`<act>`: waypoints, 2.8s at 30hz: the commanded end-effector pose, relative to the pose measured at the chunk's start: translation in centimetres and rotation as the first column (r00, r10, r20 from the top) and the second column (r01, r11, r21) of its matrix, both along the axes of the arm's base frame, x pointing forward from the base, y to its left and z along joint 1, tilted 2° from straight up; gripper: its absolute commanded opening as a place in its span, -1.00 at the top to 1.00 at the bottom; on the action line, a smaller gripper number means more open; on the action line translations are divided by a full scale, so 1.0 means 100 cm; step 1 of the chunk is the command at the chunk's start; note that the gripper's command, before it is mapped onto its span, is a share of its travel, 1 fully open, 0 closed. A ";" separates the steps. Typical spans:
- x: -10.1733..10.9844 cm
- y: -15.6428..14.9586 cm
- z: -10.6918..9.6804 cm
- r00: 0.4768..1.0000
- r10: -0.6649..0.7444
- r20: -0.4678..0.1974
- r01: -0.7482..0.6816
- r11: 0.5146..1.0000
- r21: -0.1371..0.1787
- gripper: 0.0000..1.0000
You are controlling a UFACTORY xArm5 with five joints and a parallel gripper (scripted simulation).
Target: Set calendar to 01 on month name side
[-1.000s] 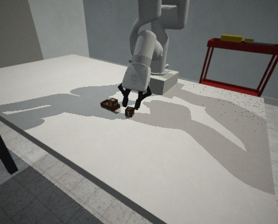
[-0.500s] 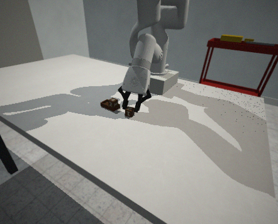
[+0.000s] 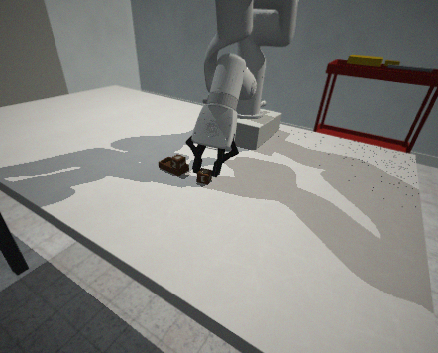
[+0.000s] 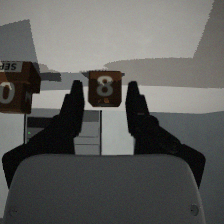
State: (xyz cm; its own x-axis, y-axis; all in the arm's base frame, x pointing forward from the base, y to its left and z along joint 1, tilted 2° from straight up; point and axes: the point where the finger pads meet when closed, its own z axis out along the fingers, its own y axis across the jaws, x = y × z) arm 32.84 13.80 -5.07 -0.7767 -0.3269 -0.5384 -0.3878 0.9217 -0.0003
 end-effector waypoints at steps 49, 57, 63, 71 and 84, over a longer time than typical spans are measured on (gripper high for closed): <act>0.000 0.000 0.001 1.000 0.000 0.002 0.000 1.000 0.001 0.47; 0.000 0.000 0.001 1.000 0.000 0.002 0.000 1.000 0.001 0.47; 0.001 0.000 0.003 1.000 0.000 0.002 0.000 1.000 0.001 0.47; 0.001 0.000 0.019 1.000 0.000 0.002 0.000 1.000 0.001 0.47; 0.003 0.001 0.064 1.000 0.000 0.002 0.000 1.000 0.001 0.47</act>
State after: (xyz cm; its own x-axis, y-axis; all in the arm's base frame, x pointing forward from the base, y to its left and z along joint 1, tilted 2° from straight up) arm 33.02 13.88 0.40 -0.7732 -0.3255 -0.5443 -0.3878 0.9217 -0.0003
